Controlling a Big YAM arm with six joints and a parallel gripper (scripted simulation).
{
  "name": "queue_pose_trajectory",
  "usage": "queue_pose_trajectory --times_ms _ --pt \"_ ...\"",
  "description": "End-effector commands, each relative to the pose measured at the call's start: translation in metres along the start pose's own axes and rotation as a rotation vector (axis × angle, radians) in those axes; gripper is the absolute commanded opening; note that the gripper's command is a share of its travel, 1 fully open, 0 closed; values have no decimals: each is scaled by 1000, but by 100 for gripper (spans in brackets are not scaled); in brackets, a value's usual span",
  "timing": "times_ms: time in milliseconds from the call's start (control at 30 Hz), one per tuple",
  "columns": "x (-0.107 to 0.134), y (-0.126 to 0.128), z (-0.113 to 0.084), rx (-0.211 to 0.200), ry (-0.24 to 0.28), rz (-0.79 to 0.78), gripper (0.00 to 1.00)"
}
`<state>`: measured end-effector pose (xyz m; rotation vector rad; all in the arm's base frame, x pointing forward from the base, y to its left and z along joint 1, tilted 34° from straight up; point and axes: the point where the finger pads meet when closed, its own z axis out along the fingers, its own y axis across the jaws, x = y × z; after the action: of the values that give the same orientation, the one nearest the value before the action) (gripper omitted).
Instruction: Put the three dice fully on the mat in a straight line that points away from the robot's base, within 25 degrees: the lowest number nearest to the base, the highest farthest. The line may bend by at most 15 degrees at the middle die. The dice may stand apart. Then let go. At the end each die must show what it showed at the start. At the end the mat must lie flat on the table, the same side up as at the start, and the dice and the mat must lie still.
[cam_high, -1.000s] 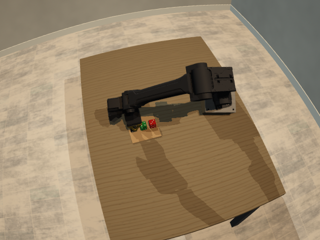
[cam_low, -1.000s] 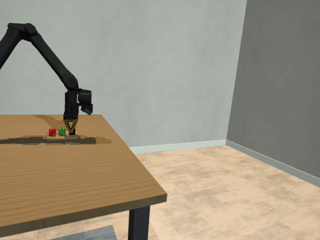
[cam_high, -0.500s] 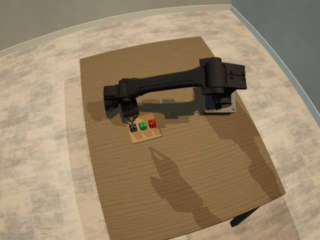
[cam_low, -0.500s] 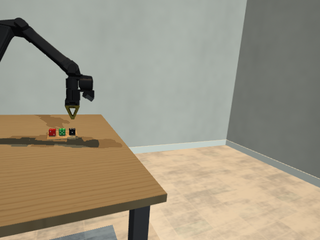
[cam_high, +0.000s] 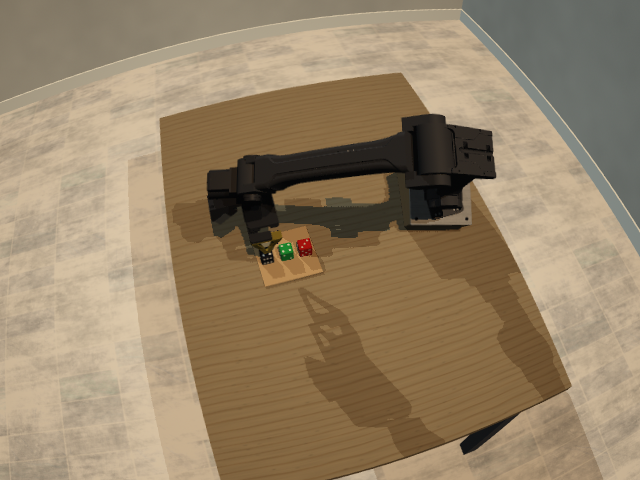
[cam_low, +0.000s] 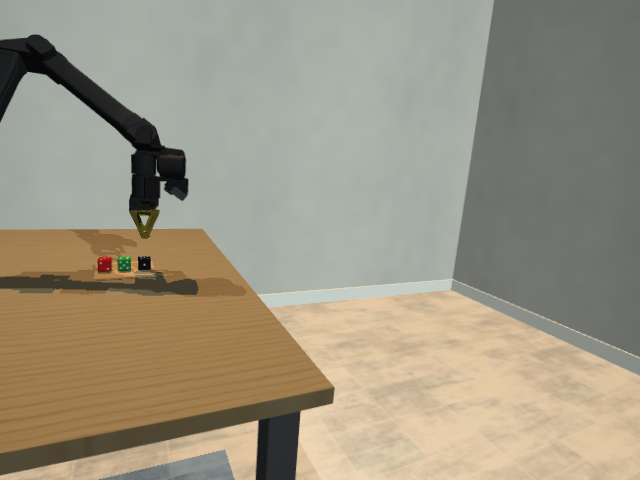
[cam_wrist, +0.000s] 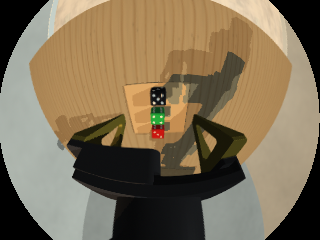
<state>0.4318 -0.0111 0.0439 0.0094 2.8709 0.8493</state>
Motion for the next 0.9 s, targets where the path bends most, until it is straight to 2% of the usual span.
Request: queue_pose_trajectory --times_ms 0,433,533,700,767,867 --pt "-15 2 -6 2 -22 -25 100" --pt "-15 2 -8 3 -23 -26 100" --pt "-23 0 -29 13 -60 -27 100" --pt "-23 0 -47 16 -63 -29 100" --pt "-23 0 -47 16 -63 -29 100" --pt "-22 0 -64 18 -64 -30 100"
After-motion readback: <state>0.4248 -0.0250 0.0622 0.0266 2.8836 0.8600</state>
